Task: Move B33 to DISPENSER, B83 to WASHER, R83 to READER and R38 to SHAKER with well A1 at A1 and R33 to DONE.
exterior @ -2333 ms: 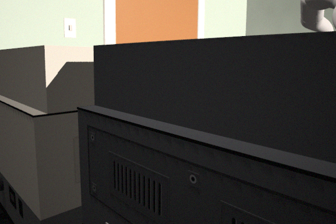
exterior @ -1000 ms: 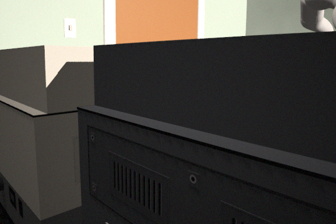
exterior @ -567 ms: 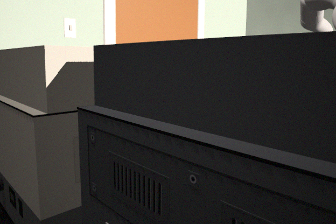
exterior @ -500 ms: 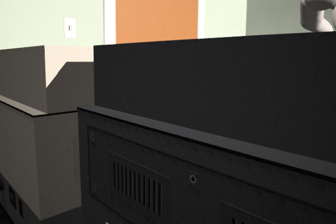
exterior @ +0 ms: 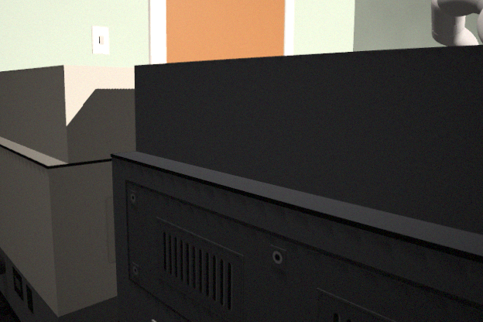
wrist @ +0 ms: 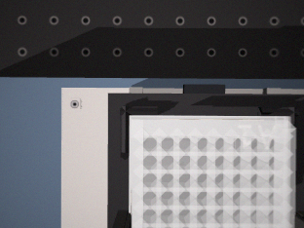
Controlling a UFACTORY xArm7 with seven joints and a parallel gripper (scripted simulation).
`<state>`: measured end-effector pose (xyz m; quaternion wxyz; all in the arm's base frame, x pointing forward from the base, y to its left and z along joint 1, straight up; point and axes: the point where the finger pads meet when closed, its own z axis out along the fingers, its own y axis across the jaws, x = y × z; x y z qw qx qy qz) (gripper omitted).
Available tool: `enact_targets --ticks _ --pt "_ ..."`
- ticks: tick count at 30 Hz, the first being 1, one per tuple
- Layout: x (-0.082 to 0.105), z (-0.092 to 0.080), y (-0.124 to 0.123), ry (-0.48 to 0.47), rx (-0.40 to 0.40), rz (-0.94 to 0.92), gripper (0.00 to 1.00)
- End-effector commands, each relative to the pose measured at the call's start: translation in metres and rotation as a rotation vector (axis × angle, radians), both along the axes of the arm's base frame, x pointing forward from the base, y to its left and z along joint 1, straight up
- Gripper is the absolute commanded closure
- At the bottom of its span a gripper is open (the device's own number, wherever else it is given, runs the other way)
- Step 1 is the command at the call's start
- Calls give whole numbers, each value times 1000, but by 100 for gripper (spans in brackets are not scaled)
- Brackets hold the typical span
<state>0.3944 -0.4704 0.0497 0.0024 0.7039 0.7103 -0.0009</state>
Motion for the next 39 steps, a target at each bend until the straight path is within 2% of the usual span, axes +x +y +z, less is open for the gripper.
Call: enact_targets --ticks 1,10,11,28,39 --pt "1 2 -1 -4 -4 0 100" --pt "1 2 -1 -4 -4 0 100" --pt "1 2 -2 -4 -4 0 0" --pt "1 2 -1 -4 -4 0 0" --pt "1 14 -1 -4 -4 0 0"
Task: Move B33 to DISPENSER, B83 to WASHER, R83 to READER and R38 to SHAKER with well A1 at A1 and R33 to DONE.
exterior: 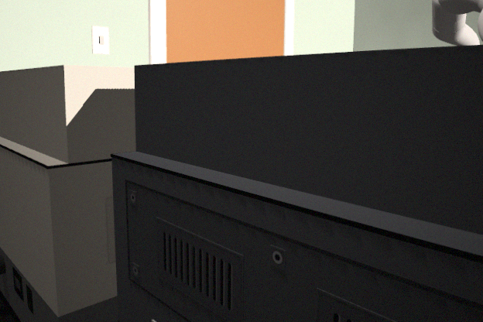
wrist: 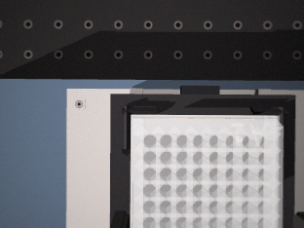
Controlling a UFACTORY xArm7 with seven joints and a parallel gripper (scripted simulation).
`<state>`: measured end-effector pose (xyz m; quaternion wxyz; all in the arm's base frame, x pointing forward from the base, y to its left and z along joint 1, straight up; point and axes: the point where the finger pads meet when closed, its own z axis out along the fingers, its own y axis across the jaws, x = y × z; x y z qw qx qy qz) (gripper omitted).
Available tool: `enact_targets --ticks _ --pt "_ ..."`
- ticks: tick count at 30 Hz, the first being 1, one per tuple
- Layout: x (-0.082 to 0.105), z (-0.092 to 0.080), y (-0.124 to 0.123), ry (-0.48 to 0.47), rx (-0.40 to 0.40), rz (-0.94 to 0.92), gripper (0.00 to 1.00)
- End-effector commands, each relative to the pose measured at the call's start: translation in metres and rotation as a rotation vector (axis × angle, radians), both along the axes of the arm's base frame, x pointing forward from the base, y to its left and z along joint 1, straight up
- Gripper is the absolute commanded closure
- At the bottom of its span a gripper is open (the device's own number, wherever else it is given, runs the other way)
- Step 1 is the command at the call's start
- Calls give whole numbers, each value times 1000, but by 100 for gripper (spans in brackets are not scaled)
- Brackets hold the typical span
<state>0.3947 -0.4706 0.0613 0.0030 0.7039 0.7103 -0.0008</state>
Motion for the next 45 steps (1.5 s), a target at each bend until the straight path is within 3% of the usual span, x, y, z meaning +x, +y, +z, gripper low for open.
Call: enact_targets --ticks 1,45 --pt "1 4 -1 -3 -3 0 0" --pt "0 57 -1 -3 -3 0 0"
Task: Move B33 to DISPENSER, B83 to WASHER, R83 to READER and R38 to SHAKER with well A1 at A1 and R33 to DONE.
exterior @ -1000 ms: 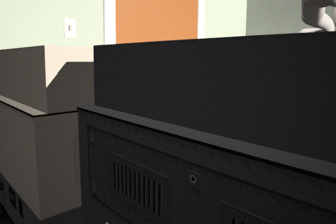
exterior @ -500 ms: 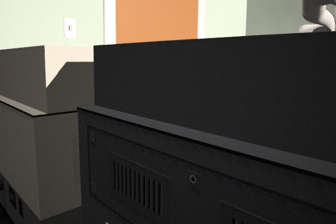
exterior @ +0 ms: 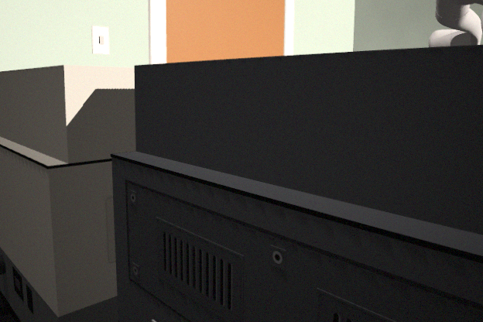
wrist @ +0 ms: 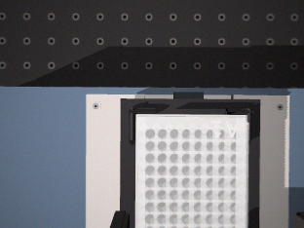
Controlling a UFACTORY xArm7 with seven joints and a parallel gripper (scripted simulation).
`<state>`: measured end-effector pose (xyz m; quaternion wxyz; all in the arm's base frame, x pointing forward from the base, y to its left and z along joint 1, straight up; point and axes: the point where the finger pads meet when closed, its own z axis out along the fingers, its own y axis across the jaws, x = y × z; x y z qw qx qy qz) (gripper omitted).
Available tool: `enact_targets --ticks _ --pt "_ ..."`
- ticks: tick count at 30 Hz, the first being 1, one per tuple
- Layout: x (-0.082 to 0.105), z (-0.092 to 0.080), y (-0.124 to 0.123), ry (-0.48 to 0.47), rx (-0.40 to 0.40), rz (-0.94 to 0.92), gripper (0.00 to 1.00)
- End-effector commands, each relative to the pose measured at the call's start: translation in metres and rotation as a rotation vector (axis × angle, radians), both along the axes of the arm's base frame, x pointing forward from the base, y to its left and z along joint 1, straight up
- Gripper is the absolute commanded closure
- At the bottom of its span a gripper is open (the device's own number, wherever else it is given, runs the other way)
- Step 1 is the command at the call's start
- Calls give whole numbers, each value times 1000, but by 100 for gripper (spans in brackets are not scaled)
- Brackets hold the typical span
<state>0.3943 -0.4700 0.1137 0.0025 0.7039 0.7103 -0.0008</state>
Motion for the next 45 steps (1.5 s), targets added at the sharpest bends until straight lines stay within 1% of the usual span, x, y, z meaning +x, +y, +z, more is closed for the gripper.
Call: enact_targets --ticks 1,6,21,23,38,40,45 --pt "1 6 -1 -3 -4 0 0" --pt "1 10 -1 -3 -4 0 0" --pt "1 30 -1 -3 -4 0 0" --pt "1 30 -1 -3 -4 0 0" --pt "0 50 -1 -3 -4 0 0" --pt "0 50 -1 -3 -4 0 0" --pt "0 57 -1 -3 -4 0 0"
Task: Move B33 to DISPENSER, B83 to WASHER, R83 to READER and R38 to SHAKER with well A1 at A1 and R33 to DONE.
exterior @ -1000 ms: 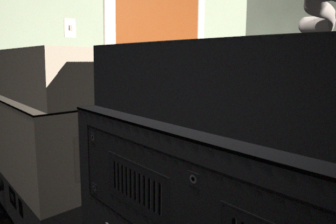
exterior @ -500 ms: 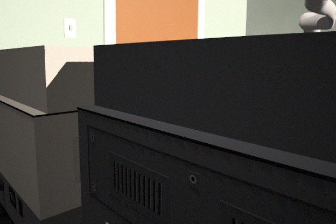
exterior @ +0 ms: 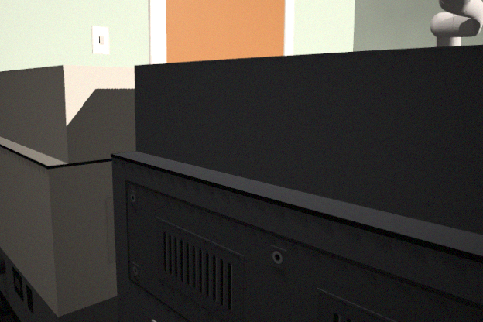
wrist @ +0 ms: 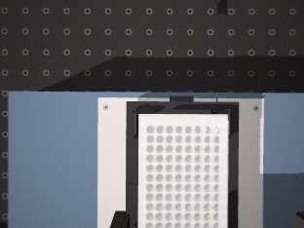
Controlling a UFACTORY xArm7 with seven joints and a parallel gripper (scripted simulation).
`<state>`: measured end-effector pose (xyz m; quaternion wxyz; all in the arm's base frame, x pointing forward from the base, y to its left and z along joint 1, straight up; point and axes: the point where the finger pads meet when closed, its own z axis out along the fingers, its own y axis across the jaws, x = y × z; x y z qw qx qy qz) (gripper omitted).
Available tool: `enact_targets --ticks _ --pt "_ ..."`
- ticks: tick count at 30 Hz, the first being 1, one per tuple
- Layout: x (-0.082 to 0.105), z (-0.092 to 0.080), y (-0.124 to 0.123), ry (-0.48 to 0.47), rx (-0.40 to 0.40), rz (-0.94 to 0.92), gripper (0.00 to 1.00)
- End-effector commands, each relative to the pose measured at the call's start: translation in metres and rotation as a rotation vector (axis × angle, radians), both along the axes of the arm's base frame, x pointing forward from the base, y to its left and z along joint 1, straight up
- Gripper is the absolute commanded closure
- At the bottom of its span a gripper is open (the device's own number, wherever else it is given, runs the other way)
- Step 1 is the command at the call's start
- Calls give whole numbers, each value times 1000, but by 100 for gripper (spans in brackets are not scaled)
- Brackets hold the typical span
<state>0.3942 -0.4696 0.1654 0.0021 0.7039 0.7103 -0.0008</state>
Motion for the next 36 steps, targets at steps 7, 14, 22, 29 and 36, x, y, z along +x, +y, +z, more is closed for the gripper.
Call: enact_targets --ticks 7,14,22,29,36 --pt "0 15 -1 -4 -5 0 0" --pt "0 21 -1 -4 -5 0 0" --pt "1 22 2 -4 -5 40 0" --pt "2 21 18 -2 -5 240 0" --pt "3 21 40 -1 -6 520 0"
